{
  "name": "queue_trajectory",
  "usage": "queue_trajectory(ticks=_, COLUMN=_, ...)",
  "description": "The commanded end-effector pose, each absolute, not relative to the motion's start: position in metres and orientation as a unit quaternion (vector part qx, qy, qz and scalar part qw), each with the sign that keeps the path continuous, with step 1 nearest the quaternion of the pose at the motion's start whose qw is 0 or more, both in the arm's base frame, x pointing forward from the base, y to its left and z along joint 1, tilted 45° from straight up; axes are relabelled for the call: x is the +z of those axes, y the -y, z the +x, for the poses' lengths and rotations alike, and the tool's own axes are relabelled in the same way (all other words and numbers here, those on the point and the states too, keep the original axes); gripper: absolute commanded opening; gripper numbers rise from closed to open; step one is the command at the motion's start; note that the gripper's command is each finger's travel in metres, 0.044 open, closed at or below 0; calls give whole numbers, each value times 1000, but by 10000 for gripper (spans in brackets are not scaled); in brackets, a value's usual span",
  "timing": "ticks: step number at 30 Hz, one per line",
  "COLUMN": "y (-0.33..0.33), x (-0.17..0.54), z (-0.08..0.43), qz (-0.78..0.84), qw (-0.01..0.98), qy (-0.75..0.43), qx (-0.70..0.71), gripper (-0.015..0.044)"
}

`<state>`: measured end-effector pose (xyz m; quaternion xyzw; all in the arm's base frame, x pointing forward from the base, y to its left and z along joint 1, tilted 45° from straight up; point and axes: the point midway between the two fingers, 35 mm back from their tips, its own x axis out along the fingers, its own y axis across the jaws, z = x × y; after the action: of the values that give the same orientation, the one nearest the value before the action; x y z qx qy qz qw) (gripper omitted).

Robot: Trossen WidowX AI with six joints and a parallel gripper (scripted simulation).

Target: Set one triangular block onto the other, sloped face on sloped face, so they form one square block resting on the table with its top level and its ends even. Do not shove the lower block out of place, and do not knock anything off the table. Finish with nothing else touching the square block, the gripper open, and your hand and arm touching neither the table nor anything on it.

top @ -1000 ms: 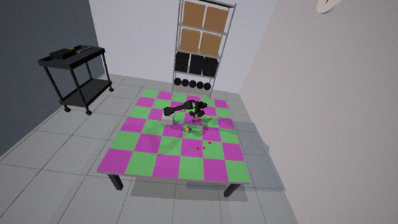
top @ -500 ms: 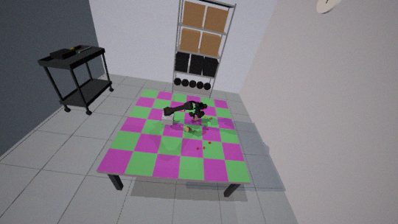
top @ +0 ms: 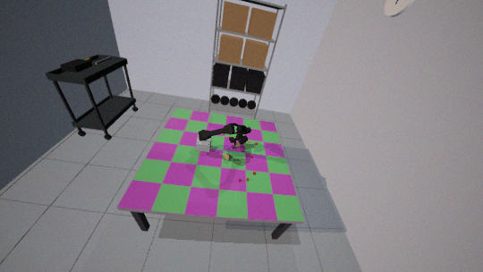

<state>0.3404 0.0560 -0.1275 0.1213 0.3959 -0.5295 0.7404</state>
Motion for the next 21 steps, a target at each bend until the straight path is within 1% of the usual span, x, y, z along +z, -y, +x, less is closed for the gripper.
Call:
queue_trajectory(ticks=1, y=-57, x=-127, z=340, qz=122, qw=741, qy=-396, qx=-529, gripper=184)
queue_trajectory(ticks=11, y=-57, x=-127, z=340, qz=122, qw=741, qy=-396, qx=-529, gripper=440)
queue_trajectory(ticks=18, y=-58, x=-126, z=340, qz=122, qw=741, qy=-396, qx=-529, gripper=440)
queue_trajectory(ticks=21, y=-81, x=-103, z=337, qz=122, qw=740, qy=-397, qx=-529, gripper=440)
